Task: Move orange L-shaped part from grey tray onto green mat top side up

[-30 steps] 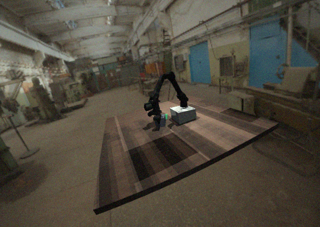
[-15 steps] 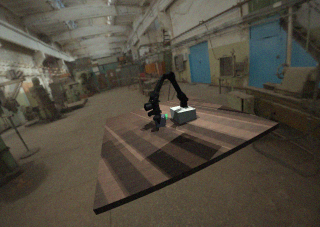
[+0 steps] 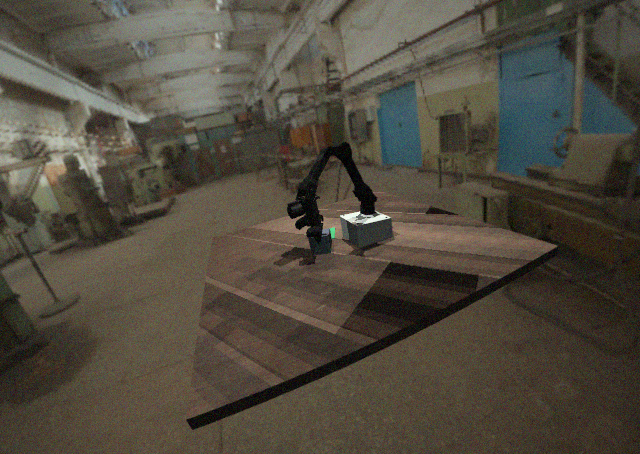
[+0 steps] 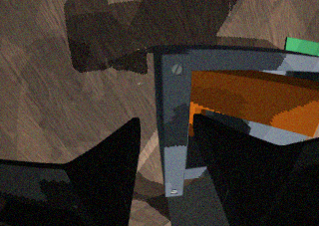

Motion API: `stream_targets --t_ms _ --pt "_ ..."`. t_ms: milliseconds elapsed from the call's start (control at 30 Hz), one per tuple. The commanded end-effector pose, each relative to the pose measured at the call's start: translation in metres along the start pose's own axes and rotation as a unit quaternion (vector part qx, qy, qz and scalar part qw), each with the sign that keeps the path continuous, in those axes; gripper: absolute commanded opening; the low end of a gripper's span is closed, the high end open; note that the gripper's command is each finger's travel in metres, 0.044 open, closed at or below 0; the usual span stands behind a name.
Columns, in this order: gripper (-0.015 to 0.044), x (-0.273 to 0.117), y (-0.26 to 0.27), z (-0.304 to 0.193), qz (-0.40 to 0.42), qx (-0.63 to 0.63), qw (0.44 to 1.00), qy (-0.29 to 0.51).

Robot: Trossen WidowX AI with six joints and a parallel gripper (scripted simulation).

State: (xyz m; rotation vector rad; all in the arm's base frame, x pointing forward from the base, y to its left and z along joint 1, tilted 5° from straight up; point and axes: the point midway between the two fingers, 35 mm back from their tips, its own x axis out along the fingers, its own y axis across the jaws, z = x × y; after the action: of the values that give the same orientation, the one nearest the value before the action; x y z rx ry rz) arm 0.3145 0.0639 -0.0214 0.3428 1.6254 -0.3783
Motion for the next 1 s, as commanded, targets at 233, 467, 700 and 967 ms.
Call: stream_targets --t_ms 233,467,700,967 --pt "0.018 -0.083 -0.008 0.002 0.009 0.001 1.0 -0.013" --pt "0.018 -0.081 -0.005 0.005 0.016 0.004 1.0 -0.02" --pt "0.018 -0.081 -0.005 0.005 0.016 0.004 1.0 -0.02" --pt "0.018 -0.081 -0.005 0.005 0.016 0.004 1.0 -0.02"
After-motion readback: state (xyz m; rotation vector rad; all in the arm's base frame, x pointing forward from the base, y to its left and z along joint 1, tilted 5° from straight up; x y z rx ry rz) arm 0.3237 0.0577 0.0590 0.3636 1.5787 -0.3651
